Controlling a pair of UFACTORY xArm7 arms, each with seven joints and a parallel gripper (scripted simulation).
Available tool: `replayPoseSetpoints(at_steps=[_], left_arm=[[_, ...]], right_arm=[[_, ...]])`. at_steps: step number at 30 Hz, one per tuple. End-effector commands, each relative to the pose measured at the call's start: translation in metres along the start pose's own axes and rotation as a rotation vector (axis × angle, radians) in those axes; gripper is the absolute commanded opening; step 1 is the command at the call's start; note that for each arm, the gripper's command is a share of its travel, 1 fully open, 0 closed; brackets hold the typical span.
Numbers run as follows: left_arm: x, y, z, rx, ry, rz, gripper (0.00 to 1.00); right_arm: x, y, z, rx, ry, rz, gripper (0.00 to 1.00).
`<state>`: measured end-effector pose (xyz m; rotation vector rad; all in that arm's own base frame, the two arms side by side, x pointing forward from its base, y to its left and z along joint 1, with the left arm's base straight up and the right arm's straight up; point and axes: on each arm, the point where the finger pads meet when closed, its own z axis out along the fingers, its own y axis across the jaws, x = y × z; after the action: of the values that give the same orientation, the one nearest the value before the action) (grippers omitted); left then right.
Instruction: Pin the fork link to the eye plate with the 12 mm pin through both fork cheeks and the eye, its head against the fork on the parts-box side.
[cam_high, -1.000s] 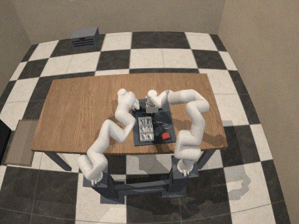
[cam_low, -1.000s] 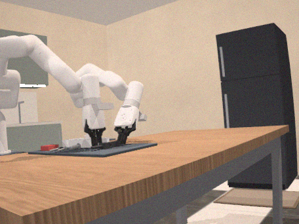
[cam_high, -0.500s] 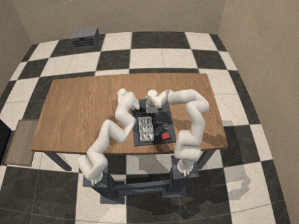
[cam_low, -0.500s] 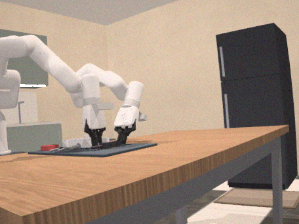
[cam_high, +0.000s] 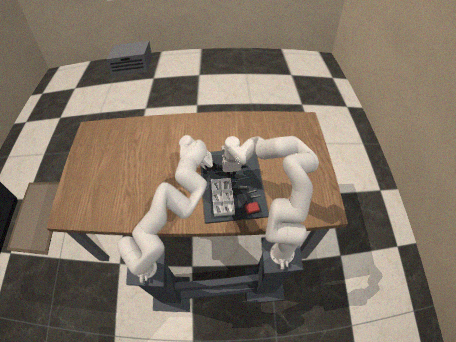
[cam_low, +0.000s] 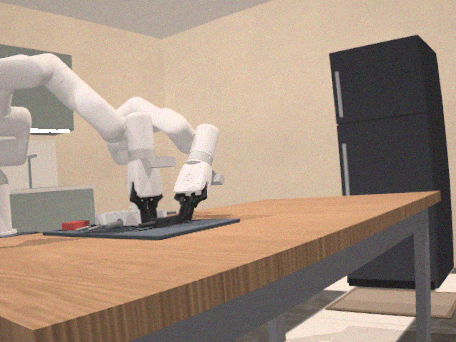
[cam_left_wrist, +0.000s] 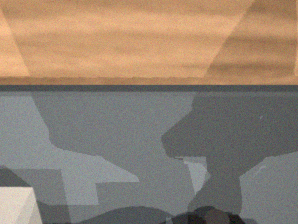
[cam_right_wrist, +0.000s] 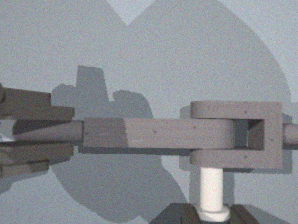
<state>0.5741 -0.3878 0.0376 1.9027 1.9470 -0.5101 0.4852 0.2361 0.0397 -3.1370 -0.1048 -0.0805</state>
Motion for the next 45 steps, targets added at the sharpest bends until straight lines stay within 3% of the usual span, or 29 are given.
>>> replayPoseSetpoints(at_steps=[1, 45], left_arm=[[-0.0017, 0.0012, -0.0020, -0.004, -0.002, 0.002, 0.00], [-0.0017, 0.0012, -0.0020, -0.004, -0.002, 0.002, 0.00]], right_arm=[[0.0033, -0.0008, -0.0019, 0.002, 0.005, 0.000, 0.00], [0.0097, -0.0008, -0.0016, 0.002, 0.006, 0.000, 0.00]])
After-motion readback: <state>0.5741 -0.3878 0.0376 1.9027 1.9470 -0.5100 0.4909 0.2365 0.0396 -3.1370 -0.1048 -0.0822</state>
